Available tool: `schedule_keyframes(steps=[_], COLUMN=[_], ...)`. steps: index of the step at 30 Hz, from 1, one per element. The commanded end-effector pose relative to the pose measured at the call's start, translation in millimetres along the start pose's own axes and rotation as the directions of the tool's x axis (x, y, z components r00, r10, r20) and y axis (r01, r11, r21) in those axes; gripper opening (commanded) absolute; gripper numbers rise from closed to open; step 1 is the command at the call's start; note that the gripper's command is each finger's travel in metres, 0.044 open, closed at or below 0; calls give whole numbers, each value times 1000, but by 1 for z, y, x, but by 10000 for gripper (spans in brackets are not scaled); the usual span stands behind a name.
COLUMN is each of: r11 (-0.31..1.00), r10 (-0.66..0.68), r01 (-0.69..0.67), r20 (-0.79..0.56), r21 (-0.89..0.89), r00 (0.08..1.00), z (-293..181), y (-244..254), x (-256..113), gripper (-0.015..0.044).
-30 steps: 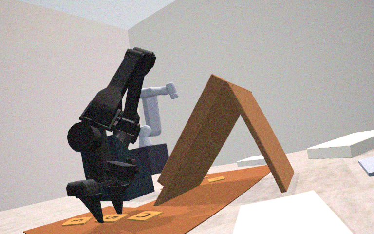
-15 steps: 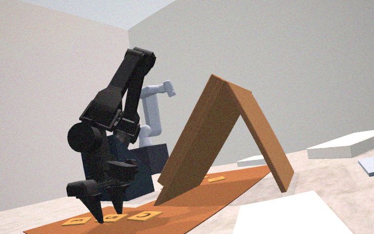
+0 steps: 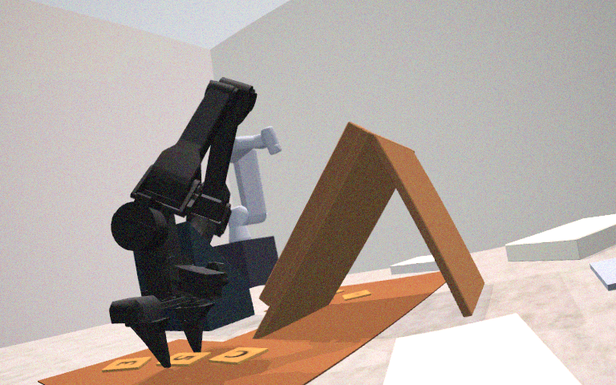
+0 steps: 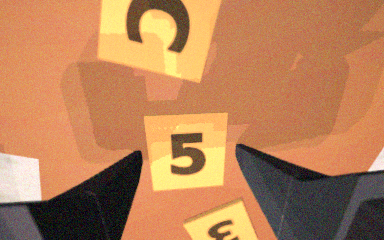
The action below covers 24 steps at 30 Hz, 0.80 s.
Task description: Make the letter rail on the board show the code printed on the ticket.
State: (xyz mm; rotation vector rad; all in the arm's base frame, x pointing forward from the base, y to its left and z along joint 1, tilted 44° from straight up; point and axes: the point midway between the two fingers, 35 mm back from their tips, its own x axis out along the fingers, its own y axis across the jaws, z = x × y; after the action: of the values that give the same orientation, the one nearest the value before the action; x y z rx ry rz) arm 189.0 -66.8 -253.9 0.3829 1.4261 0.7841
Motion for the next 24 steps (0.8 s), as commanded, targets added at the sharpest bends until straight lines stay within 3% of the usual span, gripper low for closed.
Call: schedule_keyframes(steps=[1, 17, 24], r11=[1000, 1000, 1000], r10=[5, 5, 5], r01=[-5, -5, -5], r20=[3, 3, 3], r21=[7, 7, 7], r00=[1000, 1000, 1000], z=[0, 0, -1], y=[1, 0, 1], x=[1, 1, -4], gripper=[340, 233, 50])
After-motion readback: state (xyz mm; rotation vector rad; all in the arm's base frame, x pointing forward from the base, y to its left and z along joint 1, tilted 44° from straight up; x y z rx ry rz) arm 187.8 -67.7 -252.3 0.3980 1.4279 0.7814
